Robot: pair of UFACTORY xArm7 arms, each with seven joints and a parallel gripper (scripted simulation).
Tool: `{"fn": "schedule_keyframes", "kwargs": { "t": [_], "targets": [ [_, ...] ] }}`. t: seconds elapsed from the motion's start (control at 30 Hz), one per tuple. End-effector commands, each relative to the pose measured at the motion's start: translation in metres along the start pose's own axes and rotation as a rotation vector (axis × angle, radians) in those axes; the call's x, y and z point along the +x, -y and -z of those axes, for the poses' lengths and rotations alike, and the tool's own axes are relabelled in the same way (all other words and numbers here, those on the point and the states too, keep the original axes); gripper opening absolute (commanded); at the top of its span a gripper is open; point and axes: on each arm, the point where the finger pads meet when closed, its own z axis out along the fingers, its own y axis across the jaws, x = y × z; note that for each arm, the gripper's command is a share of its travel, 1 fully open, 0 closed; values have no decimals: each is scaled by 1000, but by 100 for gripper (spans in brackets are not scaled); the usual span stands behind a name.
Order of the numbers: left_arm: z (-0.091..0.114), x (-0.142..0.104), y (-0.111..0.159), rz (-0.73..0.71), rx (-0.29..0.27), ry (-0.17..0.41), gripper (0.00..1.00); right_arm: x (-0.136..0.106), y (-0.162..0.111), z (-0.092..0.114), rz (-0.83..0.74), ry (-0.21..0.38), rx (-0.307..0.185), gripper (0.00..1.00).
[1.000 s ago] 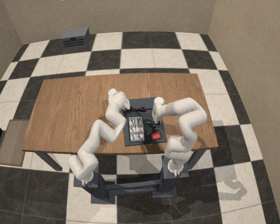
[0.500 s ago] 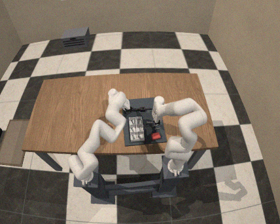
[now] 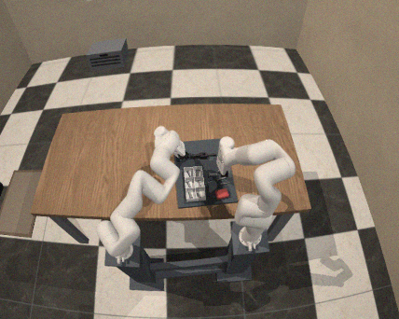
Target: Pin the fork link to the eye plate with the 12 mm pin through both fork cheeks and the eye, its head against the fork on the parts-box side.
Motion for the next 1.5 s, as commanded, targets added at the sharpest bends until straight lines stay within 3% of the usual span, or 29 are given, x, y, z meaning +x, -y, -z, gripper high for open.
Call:
{"fn": "schedule_keyframes", "kwargs": {
  "t": [0.0,0.23,0.37,0.43,0.5,0.87,1.47],
  "targets": [
    [2,-2,-1,-2,-3,2,0,0,2,1,0,0,4,17],
    [2,-2,-1,-2,-3,2,0,0,3,1,-29,0,4,17],
    [2,-2,-1,-2,-3,2,0,3,13,2,-240,1,4,17],
    [2,-2,-1,-2,-3,2,0,3,13,2,-240,1,4,17],
    [2,-2,-1,-2,-3,2,0,5,20,2,-398,2,4,17],
    [2,-2,-1,-2,-3,2,0,12,38,2,-800,3,5,17],
    [2,-2,-1,-2,-3,2,0,12,38,2,-805,2,4,17]
  ]
}}
